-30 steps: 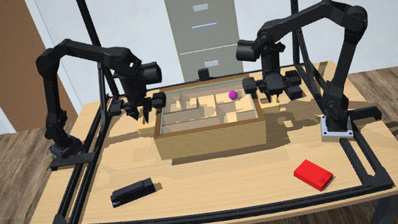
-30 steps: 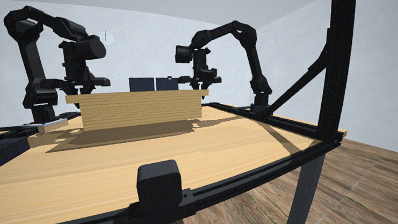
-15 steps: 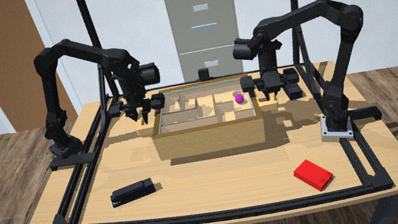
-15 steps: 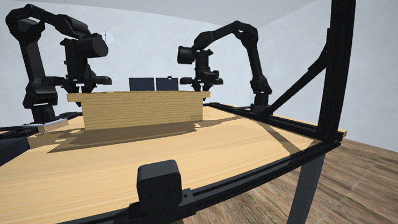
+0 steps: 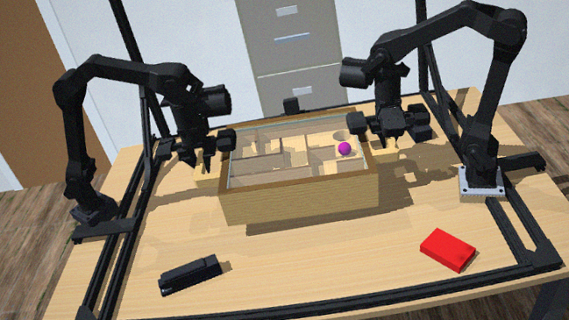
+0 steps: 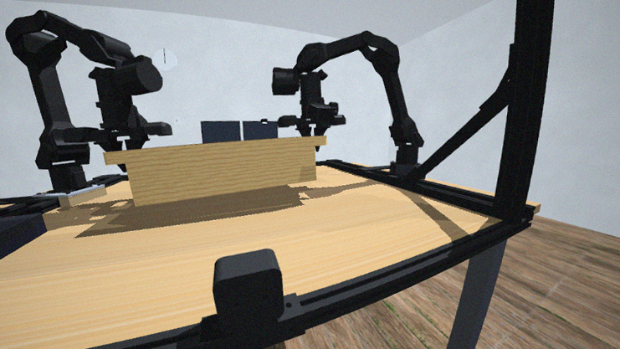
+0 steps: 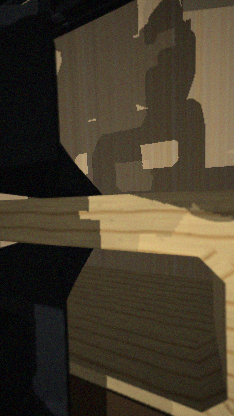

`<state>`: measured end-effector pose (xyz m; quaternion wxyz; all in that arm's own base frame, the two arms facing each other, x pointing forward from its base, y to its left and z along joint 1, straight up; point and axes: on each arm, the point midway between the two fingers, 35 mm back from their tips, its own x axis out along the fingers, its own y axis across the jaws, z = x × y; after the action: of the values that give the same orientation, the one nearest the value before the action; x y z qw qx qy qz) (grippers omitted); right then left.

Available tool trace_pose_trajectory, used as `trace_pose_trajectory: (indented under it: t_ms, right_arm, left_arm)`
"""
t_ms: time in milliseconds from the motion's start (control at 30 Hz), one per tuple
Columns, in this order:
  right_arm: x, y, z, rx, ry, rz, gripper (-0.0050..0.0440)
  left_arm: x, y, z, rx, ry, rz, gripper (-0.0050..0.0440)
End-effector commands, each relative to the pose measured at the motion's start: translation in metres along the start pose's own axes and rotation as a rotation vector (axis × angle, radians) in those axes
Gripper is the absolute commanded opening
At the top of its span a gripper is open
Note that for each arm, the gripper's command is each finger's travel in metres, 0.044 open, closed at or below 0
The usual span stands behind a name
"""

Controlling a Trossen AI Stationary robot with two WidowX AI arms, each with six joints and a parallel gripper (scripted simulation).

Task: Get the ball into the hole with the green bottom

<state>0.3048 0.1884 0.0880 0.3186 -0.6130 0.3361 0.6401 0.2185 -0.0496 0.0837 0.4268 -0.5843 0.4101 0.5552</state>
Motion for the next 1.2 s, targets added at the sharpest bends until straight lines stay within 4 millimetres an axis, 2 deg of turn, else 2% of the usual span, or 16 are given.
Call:
trace_pose_trajectory:
  t_ms: [0, 433, 633, 867, 1167]
  right_arm:
    - [0.001, -0.001, 0.001, -0.002, 0.01, 0.006, 0.002]
    - [0.022, 0.002, 0.002, -0.002, 0.045, -0.087, 0.002]
    - [0.019, 0.001, 0.002, -0.002, 0.041, -0.075, 0.002]
    - [0.003, -0.001, 0.0, -0.002, -0.011, -0.005, 0.002]
    - [0.003, -0.001, 0.0, -0.002, -0.014, -0.003, 0.002]
  left_arm:
    - [0.0, 0.001, -0.001, -0.001, -0.007, -0.003, 0.002]
    - [-0.02, -0.004, -0.002, -0.001, -0.042, 0.091, 0.002]
    - [-0.018, -0.003, -0.002, -0.001, -0.038, 0.079, 0.002]
    - [-0.002, 0.001, 0.0, -0.001, 0.015, 0.008, 0.002]
    - [-0.002, 0.001, 0.0, -0.001, 0.018, 0.006, 0.002]
